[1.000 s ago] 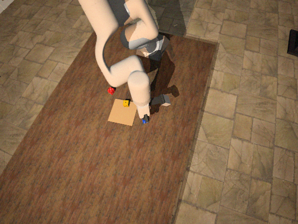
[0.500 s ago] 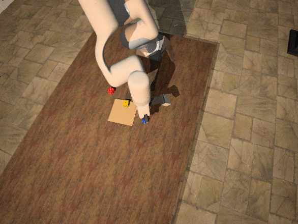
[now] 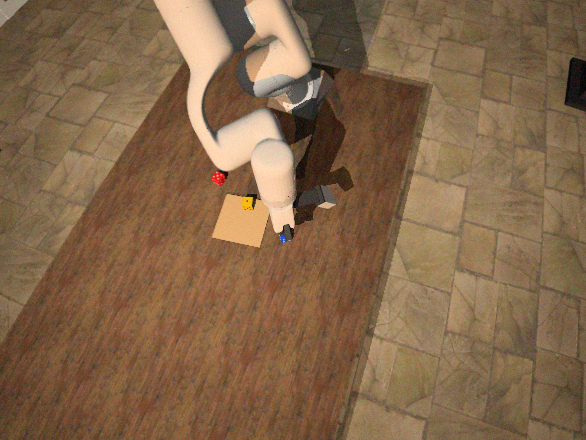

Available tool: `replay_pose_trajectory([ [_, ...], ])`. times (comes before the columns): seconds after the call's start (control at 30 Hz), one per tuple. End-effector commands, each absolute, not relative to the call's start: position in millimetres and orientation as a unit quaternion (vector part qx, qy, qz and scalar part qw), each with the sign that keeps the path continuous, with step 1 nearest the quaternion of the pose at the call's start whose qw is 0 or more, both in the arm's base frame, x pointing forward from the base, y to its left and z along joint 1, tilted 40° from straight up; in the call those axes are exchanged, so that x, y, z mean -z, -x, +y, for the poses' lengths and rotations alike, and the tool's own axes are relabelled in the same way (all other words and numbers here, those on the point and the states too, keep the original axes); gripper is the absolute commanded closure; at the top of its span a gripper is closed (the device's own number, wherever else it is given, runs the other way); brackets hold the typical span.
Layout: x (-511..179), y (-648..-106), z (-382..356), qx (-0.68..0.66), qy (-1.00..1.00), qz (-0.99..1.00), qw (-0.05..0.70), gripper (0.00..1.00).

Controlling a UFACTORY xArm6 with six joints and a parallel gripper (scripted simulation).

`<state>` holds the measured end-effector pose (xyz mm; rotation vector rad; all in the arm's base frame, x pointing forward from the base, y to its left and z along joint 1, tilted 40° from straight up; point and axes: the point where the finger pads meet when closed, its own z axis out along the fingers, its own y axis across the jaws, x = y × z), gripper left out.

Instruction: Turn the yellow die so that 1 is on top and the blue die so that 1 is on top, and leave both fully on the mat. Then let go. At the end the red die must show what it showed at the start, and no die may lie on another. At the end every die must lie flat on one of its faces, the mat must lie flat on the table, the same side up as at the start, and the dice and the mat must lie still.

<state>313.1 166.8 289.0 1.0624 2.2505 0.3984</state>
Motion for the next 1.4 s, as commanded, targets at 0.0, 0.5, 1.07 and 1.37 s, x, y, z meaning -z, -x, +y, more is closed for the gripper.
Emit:
replay_pose_trajectory([
  [0.0, -290, -313, 167, -0.152, -0.401, 0.850, 0.306, 0.53],
  [0.5, -284, -319, 167, -0.152, -0.401, 0.850, 0.306, 0.53],
  [1.07, -267, -333, 167, -0.152, -0.401, 0.850, 0.306, 0.53],
  [1.37, -258, -341, 167, -0.152, -0.401, 0.850, 0.306, 0.53],
])
